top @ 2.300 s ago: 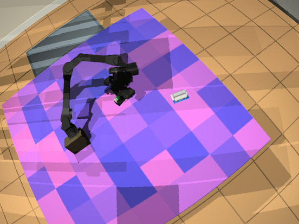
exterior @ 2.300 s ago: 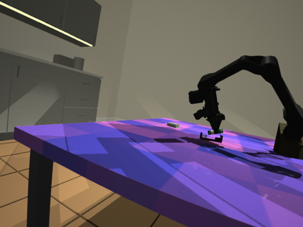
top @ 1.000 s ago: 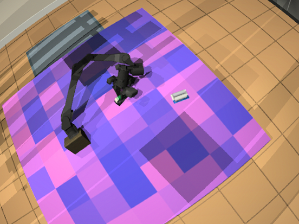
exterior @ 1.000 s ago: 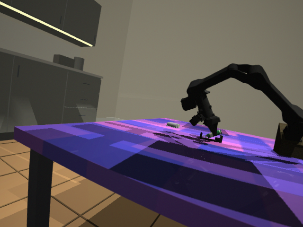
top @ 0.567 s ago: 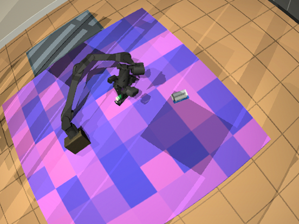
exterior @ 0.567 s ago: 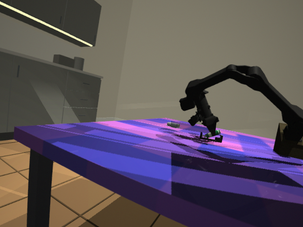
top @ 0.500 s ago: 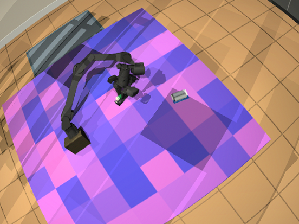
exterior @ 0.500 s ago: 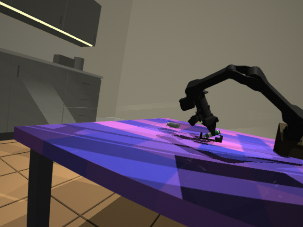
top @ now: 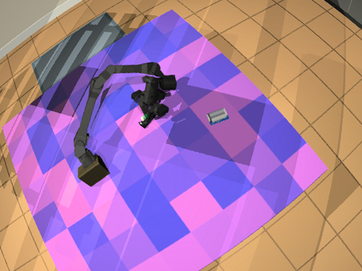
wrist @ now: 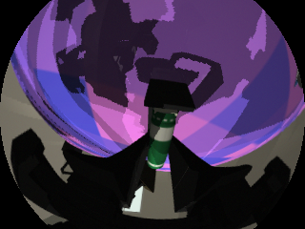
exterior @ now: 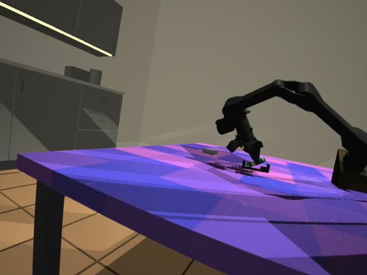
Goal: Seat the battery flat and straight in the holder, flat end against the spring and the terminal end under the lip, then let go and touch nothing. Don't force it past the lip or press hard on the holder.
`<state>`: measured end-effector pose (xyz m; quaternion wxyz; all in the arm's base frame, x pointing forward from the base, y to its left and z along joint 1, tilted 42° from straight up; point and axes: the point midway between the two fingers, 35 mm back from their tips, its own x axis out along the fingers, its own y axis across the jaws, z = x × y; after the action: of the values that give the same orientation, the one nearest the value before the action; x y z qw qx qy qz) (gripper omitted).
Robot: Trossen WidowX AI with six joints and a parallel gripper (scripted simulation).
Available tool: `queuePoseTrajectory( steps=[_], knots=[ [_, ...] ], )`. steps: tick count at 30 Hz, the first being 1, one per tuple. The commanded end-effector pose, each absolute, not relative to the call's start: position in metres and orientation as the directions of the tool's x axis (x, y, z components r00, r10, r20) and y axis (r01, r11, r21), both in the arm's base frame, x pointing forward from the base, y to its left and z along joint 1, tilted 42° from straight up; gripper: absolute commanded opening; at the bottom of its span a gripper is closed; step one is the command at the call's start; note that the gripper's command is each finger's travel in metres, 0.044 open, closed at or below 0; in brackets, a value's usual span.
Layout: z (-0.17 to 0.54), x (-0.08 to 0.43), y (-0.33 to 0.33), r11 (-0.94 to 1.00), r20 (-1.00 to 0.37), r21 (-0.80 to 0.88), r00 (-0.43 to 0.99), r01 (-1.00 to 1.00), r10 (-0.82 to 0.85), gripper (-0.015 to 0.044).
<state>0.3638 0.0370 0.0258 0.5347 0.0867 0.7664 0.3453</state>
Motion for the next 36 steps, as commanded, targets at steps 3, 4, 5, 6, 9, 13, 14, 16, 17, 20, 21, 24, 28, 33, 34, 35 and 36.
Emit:
queuePoseTrajectory(
  steps=[3,4,5,6,9,13,14,16,17,20,21,24,28,33,34,35,36],
  knots=[
    [0.0271,0.3707,0.0379,0.749,-0.767,0.617,-0.397,-0.243,0.503,0.0073],
    [0.0273,0.3714,0.0380,0.749,-0.768,0.616,-0.396,-0.243,0.503,0.0073],
    [0.0273,0.3714,0.0380,0.749,-0.768,0.616,-0.396,-0.243,0.503,0.0073],
    [0.0273,0.3714,0.0380,0.749,-0.768,0.616,-0.395,-0.243,0.504,0.0073],
    [0.0267,0.3715,0.0381,0.750,-0.770,0.615,-0.386,-0.242,0.507,0.0073],
    [0.0258,0.3718,0.0382,0.752,-0.774,0.614,-0.370,-0.241,0.513,0.0073],
    [0.0255,0.3718,0.0382,0.752,-0.775,0.613,-0.366,-0.241,0.515,0.0073],
    [0.0251,0.3719,0.0383,0.753,-0.777,0.612,-0.359,-0.240,0.518,0.0073],
    [0.0249,0.3719,0.0383,0.754,-0.778,0.612,-0.355,-0.240,0.519,0.0073],
    [0.0242,0.3720,0.0384,0.755,-0.780,0.611,-0.343,-0.239,0.523,0.0073],
    [0.0240,0.3720,0.0384,0.755,-0.781,0.611,-0.339,-0.239,0.525,0.0073],
    [0.0234,0.3721,0.0385,0.756,-0.783,0.609,-0.327,-0.238,0.529,0.0073],
    [0.0225,0.3721,0.0386,0.758,-0.786,0.608,-0.311,-0.237,0.534,0.0073],
    [0.0216,0.3721,0.0388,0.760,-0.790,0.606,-0.291,-0.236,0.540,0.0073],
    [0.0214,0.3721,0.0388,0.760,-0.790,0.606,-0.287,-0.235,0.541,0.0073],
    [0.0212,0.3721,0.0389,0.760,-0.791,0.606,-0.283,-0.235,0.543,0.0073],
    [0.0210,0.3720,0.0389,0.761,-0.791,0.605,-0.279,-0.235,0.544,0.0073]
  ],
)
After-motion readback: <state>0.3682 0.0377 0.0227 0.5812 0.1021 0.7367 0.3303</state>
